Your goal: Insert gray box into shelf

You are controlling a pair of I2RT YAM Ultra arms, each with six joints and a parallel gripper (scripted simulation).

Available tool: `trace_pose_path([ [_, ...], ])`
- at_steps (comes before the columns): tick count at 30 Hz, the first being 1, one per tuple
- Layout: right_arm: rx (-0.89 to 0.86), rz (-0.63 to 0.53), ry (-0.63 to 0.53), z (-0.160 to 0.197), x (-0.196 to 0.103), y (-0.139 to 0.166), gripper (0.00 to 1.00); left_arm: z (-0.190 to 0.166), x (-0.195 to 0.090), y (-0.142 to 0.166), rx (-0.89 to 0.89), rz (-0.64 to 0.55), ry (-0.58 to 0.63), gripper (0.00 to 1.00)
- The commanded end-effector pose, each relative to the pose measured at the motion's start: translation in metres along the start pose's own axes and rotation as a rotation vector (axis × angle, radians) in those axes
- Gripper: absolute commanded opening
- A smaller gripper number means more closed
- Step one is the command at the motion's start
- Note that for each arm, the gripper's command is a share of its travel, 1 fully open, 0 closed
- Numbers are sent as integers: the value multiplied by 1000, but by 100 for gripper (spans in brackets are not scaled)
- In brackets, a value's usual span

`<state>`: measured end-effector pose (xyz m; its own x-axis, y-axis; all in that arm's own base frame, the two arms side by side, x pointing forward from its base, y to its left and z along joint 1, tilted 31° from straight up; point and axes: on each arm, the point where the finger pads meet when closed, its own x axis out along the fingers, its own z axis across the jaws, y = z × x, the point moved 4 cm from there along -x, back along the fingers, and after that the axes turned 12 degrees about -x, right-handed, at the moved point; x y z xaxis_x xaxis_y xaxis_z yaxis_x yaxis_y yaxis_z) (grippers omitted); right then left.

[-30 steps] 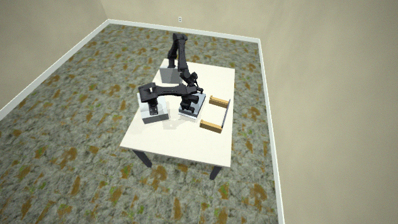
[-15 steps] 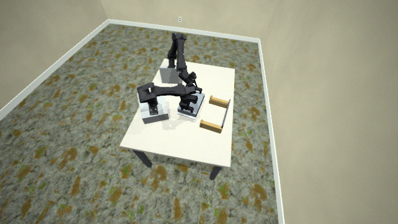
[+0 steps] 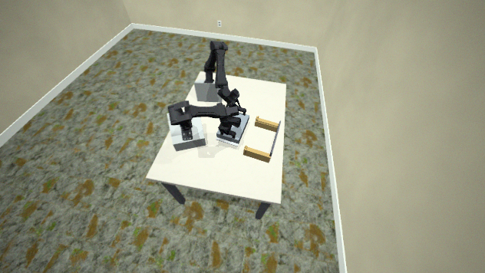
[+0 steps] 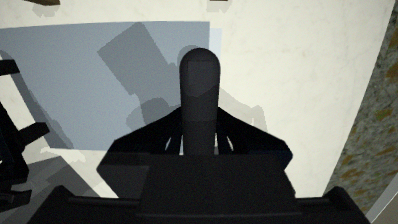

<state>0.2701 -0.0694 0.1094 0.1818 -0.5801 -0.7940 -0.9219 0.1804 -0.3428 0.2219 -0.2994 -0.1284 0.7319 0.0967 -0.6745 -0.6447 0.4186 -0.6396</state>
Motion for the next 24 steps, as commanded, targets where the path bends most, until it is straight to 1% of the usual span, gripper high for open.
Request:
trace_pose_path([
  [1, 18, -113, -52, 5, -21, -28, 14, -18, -17, -41, -41, -114, 42, 14],
  [2, 20, -116, -52, 4, -23, -29, 14, -19, -17, -44, -49, -117, 46, 14],
  [4, 11, -105, -49, 6, -19, -28, 14, -12, -9, -49, -68, -109, 29, 14],
  [5, 0, -91, -45, 8, -16, -27, 14, -17, -13, -47, -57, -114, 39, 14],
  [6, 12, -104, -48, 6, -19, -29, 14, -19, -16, -46, -52, -118, 45, 14],
  [8, 12, -104, -48, 6, -19, -29, 14, -19, -16, -46, -52, -118, 45, 14],
  [9, -7, -76, -40, 7, -12, -24, 14, -15, -11, -41, -41, -107, 33, 14],
  [10, -5, -85, -43, 8, -15, -29, 14, -14, -8, -50, -64, -113, 32, 14],
  [12, 8, -97, -44, 1, -18, -30, 14, -19, -11, -51, -58, -121, 43, 14],
  [13, 22, -90, -36, -4, -16, -32, 14, -22, -12, -51, -52, -127, 47, 14],
  [14, -13, -64, -22, 3, -9, -29, 14, -19, -8, -53, -59, -124, 37, 14],
  [15, 4, -92, -36, 0, -18, -31, 14, -14, -5, -49, -55, -110, 27, 14],
  [17, 19, -119, -23, -4, -24, -36, 14, -24, -11, -51, -57, -129, 47, 14],
  [18, 15, -115, -20, -4, -23, -34, 14, -25, -5, -41, -34, -115, 37, 14],
  [20, 17, -118, -23, -5, -24, -36, 14, -23, -9, -45, -40, -119, 43, 14],
  [22, 17, -116, -26, -5, -24, -36, 14, -18, -3, -53, -62, -116, 31, 14],
  [24, 21, -119, -26, -5, -24, -37, 14, -22, -8, -51, -53, -122, 41, 14],
])
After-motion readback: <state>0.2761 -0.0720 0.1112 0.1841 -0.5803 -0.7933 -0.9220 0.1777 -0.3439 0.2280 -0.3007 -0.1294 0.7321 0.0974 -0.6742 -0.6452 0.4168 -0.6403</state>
